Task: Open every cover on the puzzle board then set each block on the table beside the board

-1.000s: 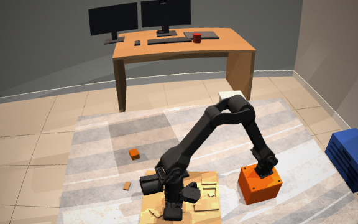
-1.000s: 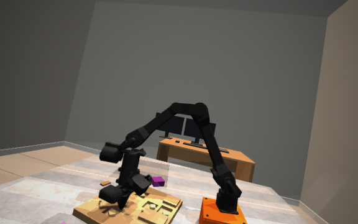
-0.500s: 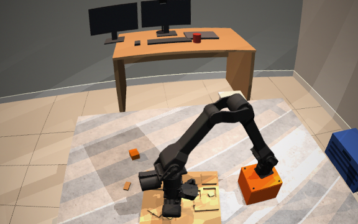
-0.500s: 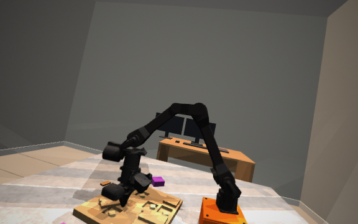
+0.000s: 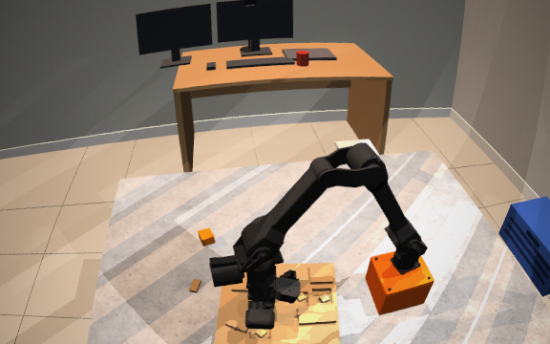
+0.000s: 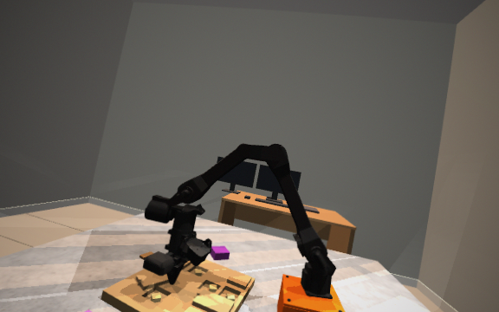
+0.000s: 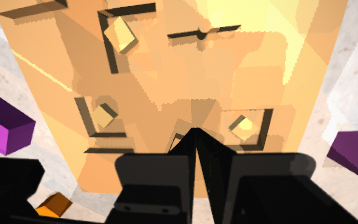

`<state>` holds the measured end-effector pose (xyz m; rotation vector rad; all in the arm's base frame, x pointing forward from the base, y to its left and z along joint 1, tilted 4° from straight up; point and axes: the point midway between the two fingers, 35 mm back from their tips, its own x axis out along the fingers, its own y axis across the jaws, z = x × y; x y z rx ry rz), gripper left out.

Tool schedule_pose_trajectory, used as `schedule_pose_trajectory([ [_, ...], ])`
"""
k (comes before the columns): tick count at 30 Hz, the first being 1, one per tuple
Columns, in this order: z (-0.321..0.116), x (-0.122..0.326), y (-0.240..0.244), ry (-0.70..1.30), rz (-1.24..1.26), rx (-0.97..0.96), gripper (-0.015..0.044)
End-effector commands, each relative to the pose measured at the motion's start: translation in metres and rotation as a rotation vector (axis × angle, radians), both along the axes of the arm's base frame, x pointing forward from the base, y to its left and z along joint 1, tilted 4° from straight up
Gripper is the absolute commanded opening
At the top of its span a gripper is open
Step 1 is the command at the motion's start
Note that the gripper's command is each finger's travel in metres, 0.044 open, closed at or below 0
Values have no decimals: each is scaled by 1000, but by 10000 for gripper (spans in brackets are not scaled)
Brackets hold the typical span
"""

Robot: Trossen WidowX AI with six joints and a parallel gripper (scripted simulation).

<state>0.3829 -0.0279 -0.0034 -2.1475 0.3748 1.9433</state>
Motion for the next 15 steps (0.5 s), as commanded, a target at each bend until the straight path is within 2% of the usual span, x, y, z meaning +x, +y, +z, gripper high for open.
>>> schedule_pose_trajectory([
  [1,-1,2,-6,4,0,0,0],
  [15,1,9,-19,4,0,-1,0],
])
